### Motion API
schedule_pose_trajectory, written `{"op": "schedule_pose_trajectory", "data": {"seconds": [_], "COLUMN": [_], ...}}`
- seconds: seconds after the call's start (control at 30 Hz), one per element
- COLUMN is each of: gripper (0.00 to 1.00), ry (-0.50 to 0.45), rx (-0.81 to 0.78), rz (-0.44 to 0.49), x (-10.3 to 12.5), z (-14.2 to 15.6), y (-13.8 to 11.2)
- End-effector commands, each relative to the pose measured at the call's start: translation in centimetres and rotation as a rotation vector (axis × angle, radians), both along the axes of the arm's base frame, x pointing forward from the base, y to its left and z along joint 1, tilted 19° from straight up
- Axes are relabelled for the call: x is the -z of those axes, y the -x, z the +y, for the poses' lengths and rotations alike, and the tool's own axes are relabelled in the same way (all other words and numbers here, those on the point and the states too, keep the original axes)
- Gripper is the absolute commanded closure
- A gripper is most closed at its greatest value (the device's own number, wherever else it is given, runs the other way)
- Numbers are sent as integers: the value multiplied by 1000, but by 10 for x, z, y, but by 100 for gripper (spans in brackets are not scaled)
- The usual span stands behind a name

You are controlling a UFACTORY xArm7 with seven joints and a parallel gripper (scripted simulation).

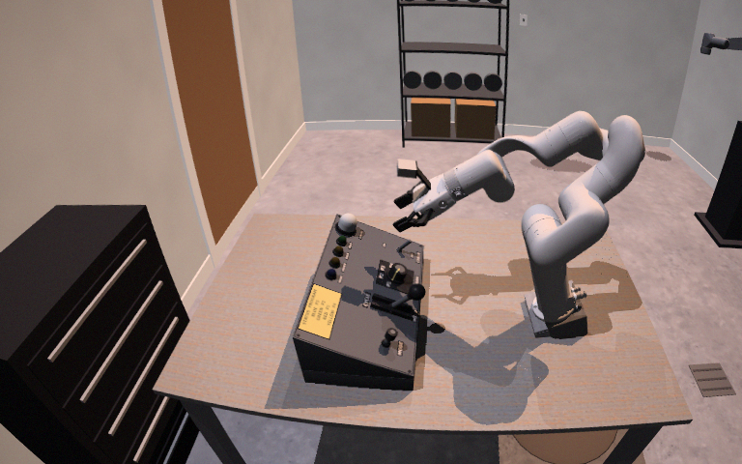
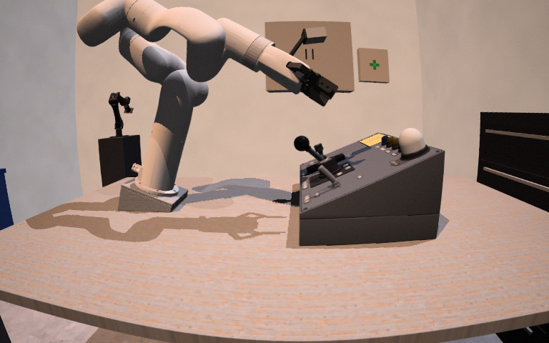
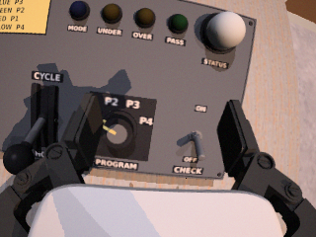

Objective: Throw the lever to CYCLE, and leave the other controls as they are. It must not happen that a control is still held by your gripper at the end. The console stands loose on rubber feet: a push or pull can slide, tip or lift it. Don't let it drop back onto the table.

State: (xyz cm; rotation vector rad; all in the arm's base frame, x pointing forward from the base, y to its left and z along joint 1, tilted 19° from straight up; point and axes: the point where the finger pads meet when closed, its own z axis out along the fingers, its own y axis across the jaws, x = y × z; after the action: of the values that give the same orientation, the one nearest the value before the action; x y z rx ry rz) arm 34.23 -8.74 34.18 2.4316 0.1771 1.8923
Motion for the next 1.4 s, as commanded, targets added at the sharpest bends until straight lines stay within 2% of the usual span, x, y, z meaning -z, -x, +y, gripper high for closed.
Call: {"op": "schedule_pose_trajectory", "data": {"seconds": [0.0, 0.8, 0.83, 1.37], "gripper": [0, 0, 0, 0], "ry": [-1, -1, -6, -6], "rx": [-11, -11, -19, -19], "rz": [17, 17, 17, 17], "x": [-1, -1, 8, 8], "z": [-1, -1, -8, -8], "y": [1, 1, 8, 8]}}
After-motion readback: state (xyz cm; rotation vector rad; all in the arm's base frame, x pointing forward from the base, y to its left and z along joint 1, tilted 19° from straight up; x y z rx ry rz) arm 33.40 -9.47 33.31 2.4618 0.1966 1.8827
